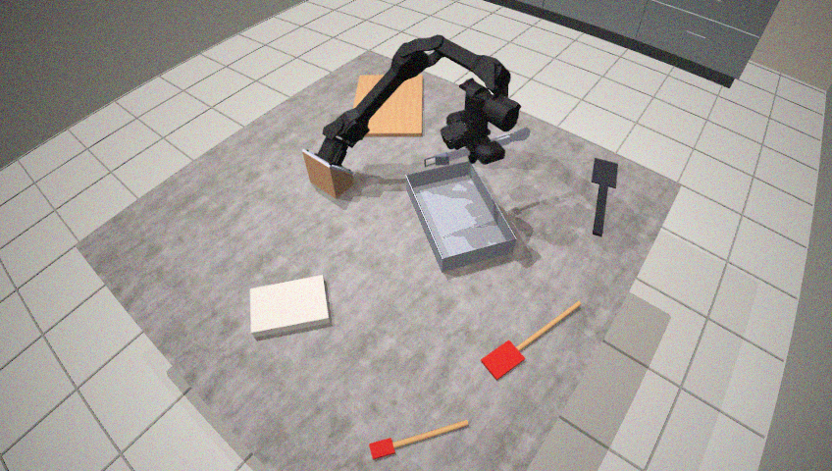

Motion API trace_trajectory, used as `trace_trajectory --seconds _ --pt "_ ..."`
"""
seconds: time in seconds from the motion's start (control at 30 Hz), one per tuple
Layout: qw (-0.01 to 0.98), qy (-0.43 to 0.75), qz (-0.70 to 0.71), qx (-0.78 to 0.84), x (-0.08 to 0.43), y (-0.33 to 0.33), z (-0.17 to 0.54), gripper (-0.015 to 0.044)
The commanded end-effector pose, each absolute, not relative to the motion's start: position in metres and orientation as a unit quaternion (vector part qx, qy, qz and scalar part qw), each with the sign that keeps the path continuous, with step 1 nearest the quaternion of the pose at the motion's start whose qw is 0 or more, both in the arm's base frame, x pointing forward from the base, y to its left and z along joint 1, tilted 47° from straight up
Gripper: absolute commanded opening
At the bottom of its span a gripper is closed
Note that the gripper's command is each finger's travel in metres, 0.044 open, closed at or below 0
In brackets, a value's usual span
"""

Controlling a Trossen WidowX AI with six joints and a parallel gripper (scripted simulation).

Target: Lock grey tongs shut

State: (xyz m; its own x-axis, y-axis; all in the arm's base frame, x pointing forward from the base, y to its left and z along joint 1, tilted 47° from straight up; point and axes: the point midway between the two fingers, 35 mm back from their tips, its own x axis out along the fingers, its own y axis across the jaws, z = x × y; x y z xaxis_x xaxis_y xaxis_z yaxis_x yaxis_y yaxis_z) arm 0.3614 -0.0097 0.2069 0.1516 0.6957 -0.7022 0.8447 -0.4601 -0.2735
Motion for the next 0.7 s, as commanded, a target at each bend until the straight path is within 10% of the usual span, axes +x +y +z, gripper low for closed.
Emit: trace_trajectory --seconds 0.0,0.67 --pt "0.113 0.52 -0.389 0.752 0.352 0.007 0.223 -0.015" --pt "0.214 0.571 -0.3 0.733 0.279 0.092 0.299 -0.015"
